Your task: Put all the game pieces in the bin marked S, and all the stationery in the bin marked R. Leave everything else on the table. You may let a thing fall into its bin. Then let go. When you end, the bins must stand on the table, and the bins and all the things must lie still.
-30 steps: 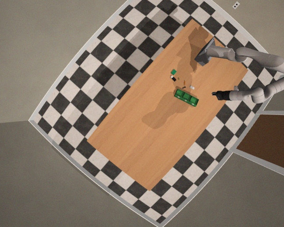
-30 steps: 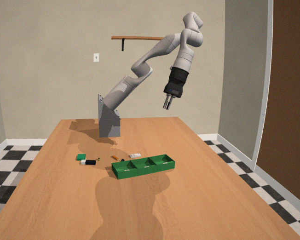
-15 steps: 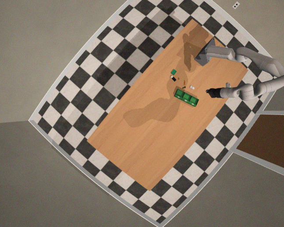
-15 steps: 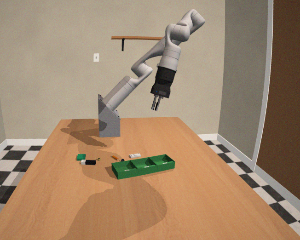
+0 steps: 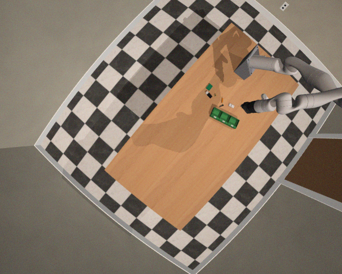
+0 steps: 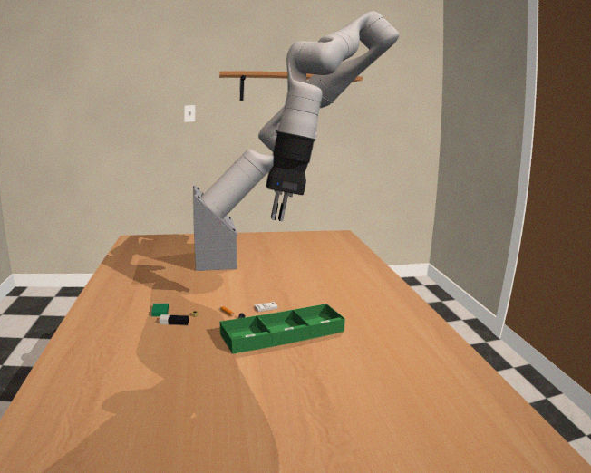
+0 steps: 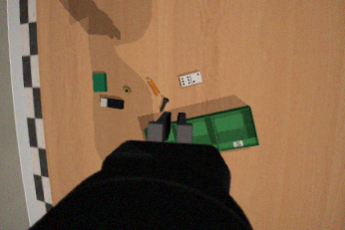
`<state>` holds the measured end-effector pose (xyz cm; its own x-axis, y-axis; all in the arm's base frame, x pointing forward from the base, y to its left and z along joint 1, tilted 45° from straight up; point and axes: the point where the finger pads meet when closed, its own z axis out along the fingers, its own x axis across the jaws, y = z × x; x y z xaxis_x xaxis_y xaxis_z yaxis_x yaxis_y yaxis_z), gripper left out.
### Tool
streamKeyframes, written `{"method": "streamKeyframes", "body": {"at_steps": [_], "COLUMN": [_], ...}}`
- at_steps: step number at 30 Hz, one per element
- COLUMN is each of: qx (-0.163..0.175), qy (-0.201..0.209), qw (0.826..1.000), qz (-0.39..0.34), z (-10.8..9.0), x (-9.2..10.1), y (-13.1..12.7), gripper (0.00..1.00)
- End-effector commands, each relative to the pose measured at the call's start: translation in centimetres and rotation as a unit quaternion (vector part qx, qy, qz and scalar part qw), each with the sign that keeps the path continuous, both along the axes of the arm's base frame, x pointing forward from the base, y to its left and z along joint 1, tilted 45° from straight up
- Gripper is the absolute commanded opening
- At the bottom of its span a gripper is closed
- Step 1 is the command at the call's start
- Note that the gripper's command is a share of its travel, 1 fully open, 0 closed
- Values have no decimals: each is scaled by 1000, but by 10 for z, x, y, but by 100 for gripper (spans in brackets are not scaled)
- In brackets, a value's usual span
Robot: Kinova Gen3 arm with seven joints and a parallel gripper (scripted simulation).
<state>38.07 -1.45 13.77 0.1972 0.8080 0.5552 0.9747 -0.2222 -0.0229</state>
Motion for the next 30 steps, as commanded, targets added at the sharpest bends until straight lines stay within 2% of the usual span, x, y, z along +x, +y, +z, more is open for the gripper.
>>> {"method": "streamKeyframes", "body": {"at_steps": [1,3,4,6,8,9,11,13,14,16,19,20,22,24,25,27,30], "qx": [10,10,27,27,27,44,44,44,60,60,60,77,77,77,93,93,93], "qy": [13,13,11,11,11,7,7,7,2,2,2,-4,-4,-4,-12,-12,-12], "qw": [1000,1000,1000,1000,1000,999,999,999,998,998,998,997,997,997,995,995,995], "qz": [-10,-10,-2,-2,-2,5,5,5,11,11,11,17,17,17,22,22,23], "z": [-18,-22,-29,-40,-40,-47,-58,-58,-65,-77,-77,-84,-97,-97,-104,-117,-117], "x": [-3,-3,-4,-6,-6,-7,-10,-10,-12,-15,-15,-18,-22,-22,-25,-31,-30], "y": [-14,-18,-23,-32,-32,-37,-46,-46,-50,-58,-58,-62,-70,-70,-74,-81,-81], "gripper": [31,31,31,31,31,31,31,31,31,31,31,31,31,31,31,31,31]}}
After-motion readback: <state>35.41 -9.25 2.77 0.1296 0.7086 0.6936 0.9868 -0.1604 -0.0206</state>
